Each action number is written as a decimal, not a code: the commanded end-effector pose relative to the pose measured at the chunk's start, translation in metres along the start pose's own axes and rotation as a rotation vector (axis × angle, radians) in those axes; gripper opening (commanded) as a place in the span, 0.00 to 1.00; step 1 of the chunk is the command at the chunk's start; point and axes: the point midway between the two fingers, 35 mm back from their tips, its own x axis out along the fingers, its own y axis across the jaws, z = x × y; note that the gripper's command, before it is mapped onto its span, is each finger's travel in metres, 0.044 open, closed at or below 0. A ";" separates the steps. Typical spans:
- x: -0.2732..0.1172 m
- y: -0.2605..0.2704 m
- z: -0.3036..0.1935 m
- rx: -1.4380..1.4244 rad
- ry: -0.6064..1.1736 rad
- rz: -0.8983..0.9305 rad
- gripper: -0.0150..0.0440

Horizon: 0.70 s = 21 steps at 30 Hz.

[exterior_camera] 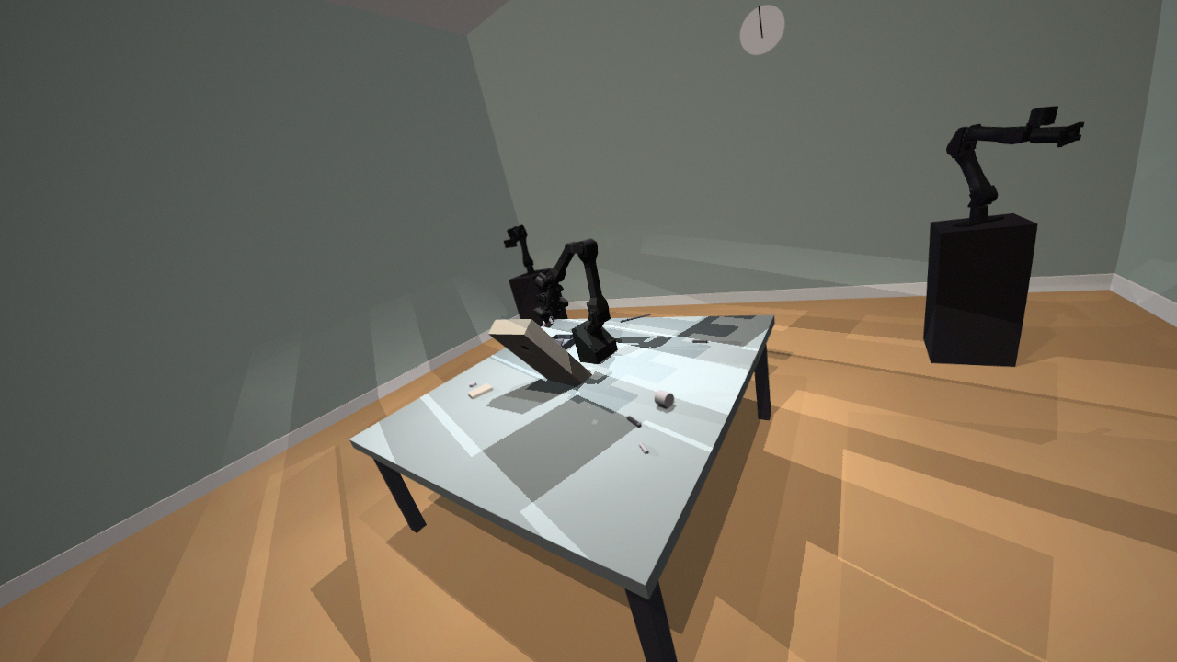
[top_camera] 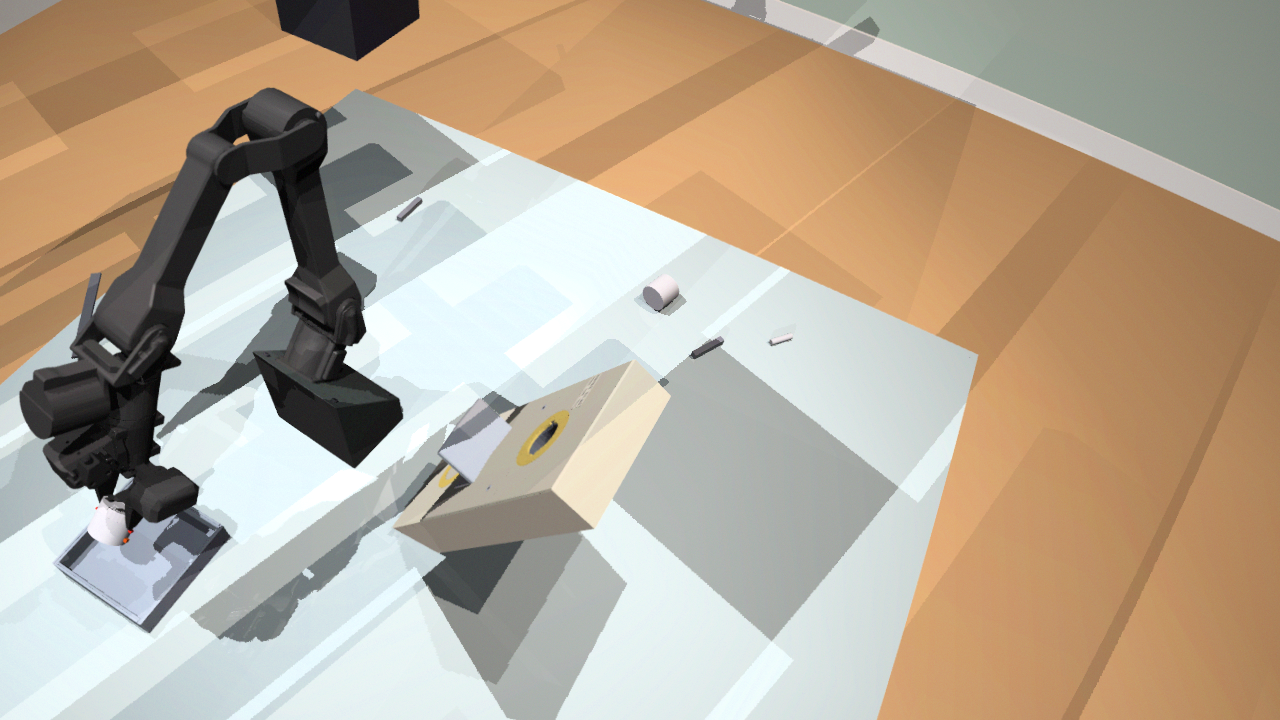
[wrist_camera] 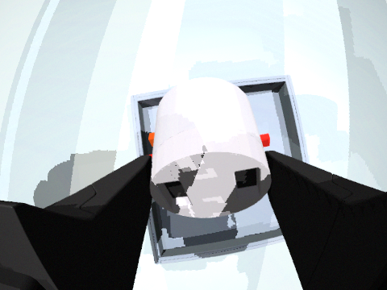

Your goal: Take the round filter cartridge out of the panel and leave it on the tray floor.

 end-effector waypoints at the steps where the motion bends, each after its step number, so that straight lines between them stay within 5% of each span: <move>1: 0.016 -0.022 -0.014 0.091 0.001 -0.054 0.25; 21: 0.070 -0.023 -0.044 0.094 0.002 -0.057 0.25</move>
